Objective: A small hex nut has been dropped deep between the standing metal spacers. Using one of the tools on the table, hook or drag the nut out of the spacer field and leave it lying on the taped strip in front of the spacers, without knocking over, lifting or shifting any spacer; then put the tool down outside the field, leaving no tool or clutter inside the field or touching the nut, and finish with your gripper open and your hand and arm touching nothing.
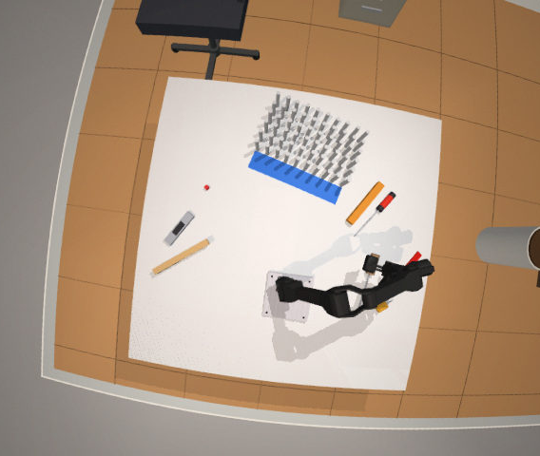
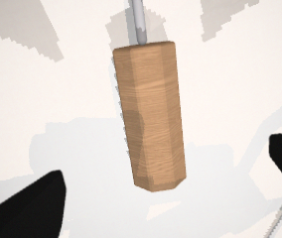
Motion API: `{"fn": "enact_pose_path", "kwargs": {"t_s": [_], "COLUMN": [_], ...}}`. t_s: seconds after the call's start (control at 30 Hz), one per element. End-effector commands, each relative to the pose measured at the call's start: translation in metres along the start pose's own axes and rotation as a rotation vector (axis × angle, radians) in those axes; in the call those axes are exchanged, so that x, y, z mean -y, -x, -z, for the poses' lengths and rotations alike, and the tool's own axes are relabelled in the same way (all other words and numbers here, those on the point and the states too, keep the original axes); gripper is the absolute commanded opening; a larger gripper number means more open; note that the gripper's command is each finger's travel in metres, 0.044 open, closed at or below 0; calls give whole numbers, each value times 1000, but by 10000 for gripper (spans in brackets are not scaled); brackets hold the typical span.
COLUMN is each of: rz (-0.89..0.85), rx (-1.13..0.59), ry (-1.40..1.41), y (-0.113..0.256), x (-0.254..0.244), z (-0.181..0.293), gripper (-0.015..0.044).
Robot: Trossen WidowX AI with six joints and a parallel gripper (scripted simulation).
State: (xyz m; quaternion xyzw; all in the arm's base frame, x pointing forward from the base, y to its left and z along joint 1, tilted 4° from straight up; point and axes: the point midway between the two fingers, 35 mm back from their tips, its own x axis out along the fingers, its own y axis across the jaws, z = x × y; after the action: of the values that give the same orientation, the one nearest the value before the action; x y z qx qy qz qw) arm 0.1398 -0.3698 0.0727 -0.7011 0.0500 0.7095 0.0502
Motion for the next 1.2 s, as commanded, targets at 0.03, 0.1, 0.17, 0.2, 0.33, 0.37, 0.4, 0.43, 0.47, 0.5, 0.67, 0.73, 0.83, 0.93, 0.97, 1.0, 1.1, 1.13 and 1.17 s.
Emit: {"fn": "enact_pose_path", "kwargs": {"t_s": [0.03, 0.1, 0.17, 0.2, 0.33, 0.37, 0.4, 0.43, 0.47, 0.5, 0.67, 0.73, 0.83, 0.93, 0.97, 1.0, 1.1, 1.13, 1.17], "rz": [-1, -1, -1, -1, -1, -9, -33, -78, -140, -195, -243, -243, -243, -243, -243, -243, -243, -243, -243], "rx": [-1, -1, -1, -1, -1, 13, 54, 119, 195, 252, 295, 295, 295, 295, 295, 295, 295, 295, 295], "ry": [-2, -2, -2, -2, -2, -4, -8, -15, -23, -30, -35, -35, -35, -35, -35, -35, -35, -35, -35], "y": [1, 1, 1, 1, 1, 1, 0, 0, 1, 3, 5, 5, 5, 5, 5, 5, 5, 5, 5], "x": [0, 0, 0, 0, 0, 0, 1, 2, 4, 5, 6, 6, 6, 6, 6, 6, 6, 6, 6], "z": [0, 0, 0, 0, 0, 1, 1, 3, 5, 7, 9, 9, 9, 9, 9, 9, 9, 9, 9], "gripper": [440, 440, 440, 440, 440, 440, 440, 440, 440, 440, 440, 440, 440, 361, 335, 309, 280, 280, 280]}}
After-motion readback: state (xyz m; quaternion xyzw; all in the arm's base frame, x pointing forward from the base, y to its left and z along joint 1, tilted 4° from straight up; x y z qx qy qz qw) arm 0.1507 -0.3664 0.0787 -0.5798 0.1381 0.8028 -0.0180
